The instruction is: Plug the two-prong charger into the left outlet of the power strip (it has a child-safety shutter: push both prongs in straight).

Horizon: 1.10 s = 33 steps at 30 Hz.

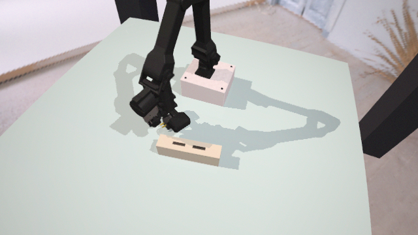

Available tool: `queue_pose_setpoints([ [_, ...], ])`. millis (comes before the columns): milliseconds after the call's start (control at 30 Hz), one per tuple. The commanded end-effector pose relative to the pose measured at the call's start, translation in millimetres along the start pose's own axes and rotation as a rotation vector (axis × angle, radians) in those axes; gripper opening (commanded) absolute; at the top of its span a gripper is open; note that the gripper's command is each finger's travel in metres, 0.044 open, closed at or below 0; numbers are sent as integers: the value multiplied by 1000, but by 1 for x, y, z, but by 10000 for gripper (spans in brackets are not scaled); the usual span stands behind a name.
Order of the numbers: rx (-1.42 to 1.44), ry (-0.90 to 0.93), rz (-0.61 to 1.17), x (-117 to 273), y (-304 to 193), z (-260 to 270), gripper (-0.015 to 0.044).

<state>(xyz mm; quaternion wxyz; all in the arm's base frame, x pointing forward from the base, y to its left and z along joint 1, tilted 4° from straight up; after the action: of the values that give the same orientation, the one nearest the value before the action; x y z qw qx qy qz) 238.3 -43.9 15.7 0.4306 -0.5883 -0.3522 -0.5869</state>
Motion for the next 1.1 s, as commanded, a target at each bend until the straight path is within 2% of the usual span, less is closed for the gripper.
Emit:
queue_pose_setpoints([
  [0, 0, 0, 0, 0, 0, 0, 204],
  [133, 0, 0, 0, 0, 0, 0, 99],
  [300, 0, 0, 0, 0, 0, 0, 65],
  [400, 0, 1, 0, 4, 0, 0, 0],
  [867, -3, 4, 7, 52, -10, -1, 0],
  [1067, 5, 3, 8, 56, -14, 1, 0],
])
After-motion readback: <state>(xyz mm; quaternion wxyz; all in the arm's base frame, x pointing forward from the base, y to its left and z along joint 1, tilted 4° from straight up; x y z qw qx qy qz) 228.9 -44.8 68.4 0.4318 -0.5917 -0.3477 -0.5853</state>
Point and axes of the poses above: the point midway between the two fingers, 35 mm back from their tips, its own x axis back along the fingers, its own z axis across the jaws, y = z × x, the point moved 6 cm from there along x, back along the fingers, and after that the axes turned 6 degrees about x, right-handed, at the moved point
